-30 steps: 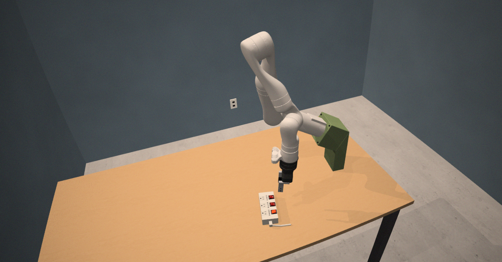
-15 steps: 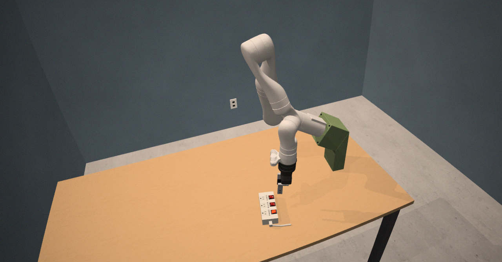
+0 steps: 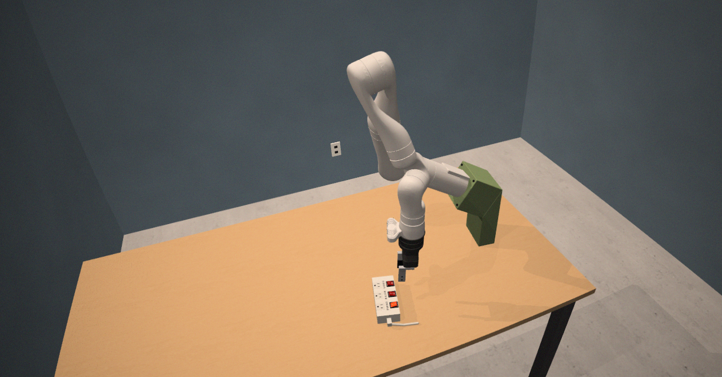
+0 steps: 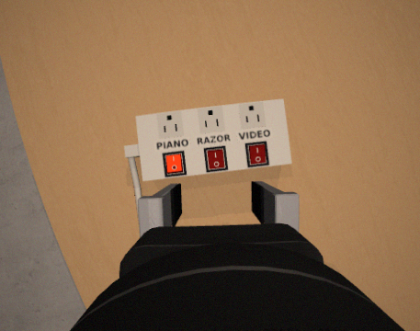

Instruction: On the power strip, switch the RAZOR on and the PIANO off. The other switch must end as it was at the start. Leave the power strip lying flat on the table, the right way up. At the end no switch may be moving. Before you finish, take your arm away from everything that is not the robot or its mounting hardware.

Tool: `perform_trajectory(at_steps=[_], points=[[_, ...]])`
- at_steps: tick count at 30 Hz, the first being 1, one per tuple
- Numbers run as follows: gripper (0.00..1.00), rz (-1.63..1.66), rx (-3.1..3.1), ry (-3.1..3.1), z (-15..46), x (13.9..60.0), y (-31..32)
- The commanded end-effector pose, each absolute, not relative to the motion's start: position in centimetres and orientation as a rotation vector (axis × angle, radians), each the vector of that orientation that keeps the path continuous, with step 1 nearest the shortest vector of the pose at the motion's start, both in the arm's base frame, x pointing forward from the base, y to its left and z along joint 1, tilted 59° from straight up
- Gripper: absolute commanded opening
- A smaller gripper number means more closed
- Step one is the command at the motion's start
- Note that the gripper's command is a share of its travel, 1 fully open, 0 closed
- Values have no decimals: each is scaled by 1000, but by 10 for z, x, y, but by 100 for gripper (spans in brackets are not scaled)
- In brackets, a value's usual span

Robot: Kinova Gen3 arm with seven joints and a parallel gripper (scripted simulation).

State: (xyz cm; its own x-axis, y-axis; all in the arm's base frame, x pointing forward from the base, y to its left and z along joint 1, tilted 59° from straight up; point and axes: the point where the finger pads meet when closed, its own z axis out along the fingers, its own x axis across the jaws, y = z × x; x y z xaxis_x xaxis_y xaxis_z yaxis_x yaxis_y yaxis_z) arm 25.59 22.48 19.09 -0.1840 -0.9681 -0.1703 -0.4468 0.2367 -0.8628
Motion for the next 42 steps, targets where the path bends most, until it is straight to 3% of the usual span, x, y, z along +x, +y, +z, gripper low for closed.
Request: perform_trajectory(at_steps=[1,42], points=[[100,-880,-1309,1761,191,257,224],[100,-905,-1408,1736,186,282,219]])
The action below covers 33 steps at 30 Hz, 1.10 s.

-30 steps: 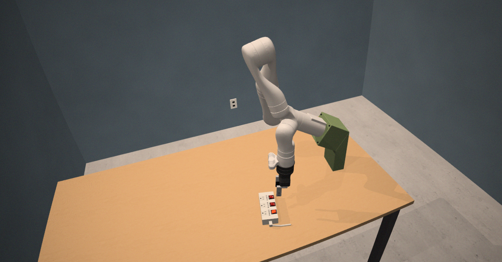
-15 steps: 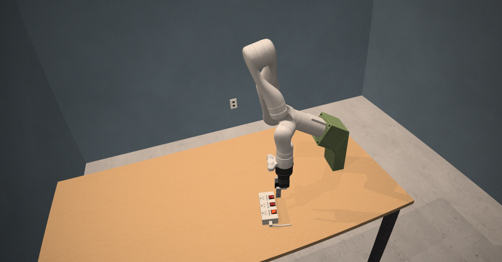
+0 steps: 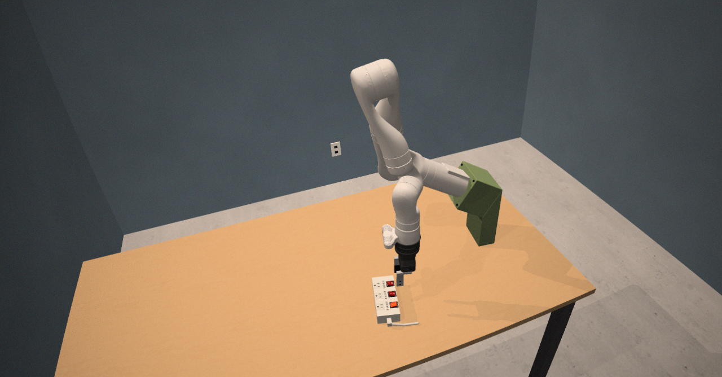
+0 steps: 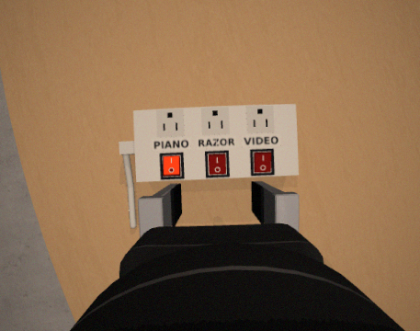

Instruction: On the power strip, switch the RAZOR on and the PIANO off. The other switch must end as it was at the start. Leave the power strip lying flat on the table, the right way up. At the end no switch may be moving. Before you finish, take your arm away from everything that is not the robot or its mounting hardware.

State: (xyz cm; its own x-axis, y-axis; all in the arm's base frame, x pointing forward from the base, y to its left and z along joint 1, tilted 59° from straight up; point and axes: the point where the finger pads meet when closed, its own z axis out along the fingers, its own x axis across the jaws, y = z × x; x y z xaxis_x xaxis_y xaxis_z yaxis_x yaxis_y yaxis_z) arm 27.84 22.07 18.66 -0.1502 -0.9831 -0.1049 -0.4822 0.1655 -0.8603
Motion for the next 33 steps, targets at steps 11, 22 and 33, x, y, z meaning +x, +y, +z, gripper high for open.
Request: perform_trajectory(at_steps=[11,22,33], points=[[100,-908,-1421,1733,186,285,218],[100,-913,-1446,1726,185,291,216],[100,-915,-1458,1722,184,294,215]])
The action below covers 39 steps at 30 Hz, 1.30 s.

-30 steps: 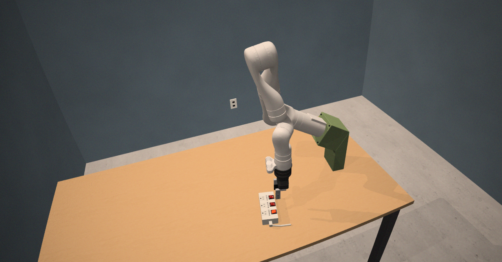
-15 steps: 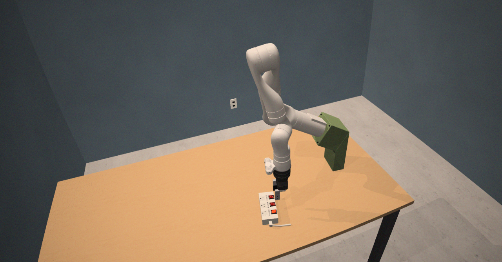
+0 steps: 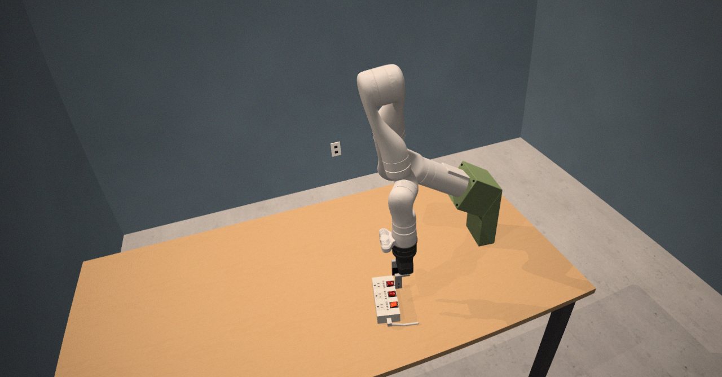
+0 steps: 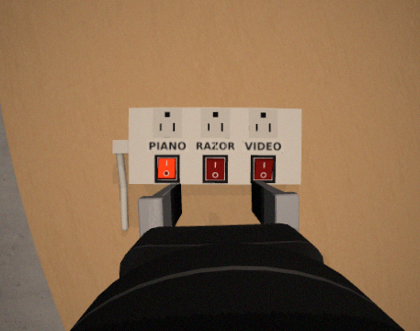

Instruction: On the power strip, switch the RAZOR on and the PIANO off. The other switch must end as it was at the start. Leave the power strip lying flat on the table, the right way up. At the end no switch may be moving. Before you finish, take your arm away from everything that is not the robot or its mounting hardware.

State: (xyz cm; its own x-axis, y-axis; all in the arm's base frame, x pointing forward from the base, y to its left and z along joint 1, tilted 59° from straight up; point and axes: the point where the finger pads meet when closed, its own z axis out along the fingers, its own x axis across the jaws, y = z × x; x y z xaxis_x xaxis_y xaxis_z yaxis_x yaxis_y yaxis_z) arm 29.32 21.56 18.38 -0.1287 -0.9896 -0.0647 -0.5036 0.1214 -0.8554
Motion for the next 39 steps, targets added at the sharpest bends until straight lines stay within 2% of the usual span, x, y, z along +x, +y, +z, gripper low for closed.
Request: perform_trajectory(at_steps=[1,39], points=[[100,-915,-1458,1722,184,294,215],[100,-923,-1503,1709,182,304,211]])
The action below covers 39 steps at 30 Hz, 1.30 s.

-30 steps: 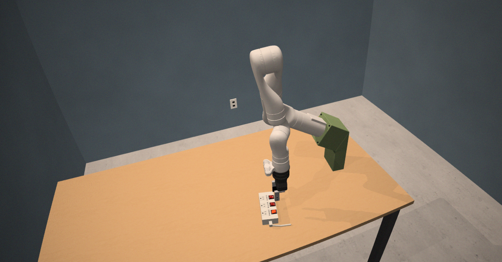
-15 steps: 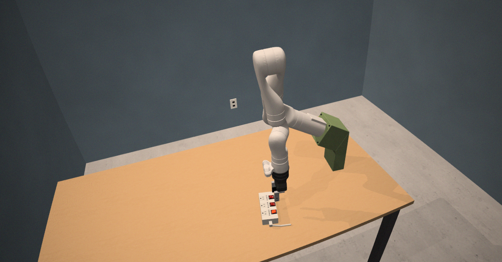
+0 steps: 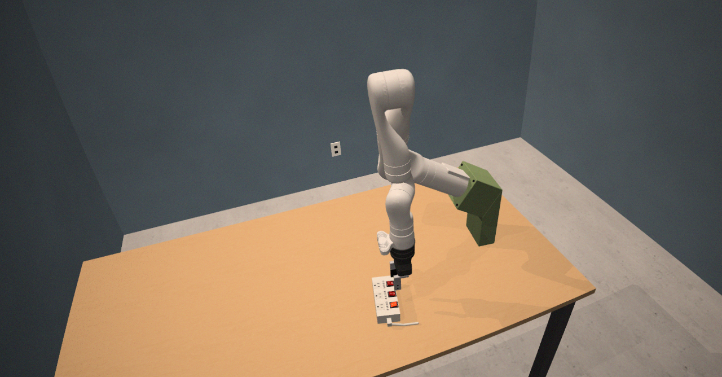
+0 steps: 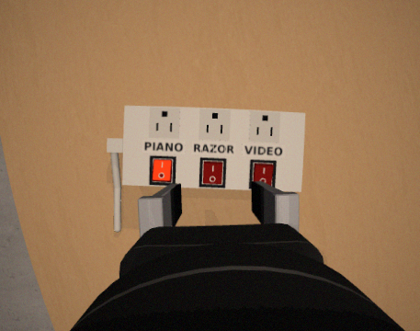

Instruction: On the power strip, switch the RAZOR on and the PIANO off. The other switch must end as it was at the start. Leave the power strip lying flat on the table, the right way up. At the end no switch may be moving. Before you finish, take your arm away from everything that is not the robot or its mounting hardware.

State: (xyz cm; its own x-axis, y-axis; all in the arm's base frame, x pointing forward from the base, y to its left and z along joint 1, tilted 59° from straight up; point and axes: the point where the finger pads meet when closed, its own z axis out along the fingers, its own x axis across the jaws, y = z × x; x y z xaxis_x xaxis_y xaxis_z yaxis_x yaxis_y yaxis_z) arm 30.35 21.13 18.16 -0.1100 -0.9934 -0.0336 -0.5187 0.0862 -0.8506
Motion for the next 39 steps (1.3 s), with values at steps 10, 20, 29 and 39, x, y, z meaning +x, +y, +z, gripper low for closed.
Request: perform_trajectory(at_steps=[10,20,29,39], points=[[100,-925,-1522,1703,181,307,210],[100,-929,-1545,1696,180,312,208],[100,-929,-1547,1695,179,313,207],[100,-929,-1547,1695,179,313,207]])
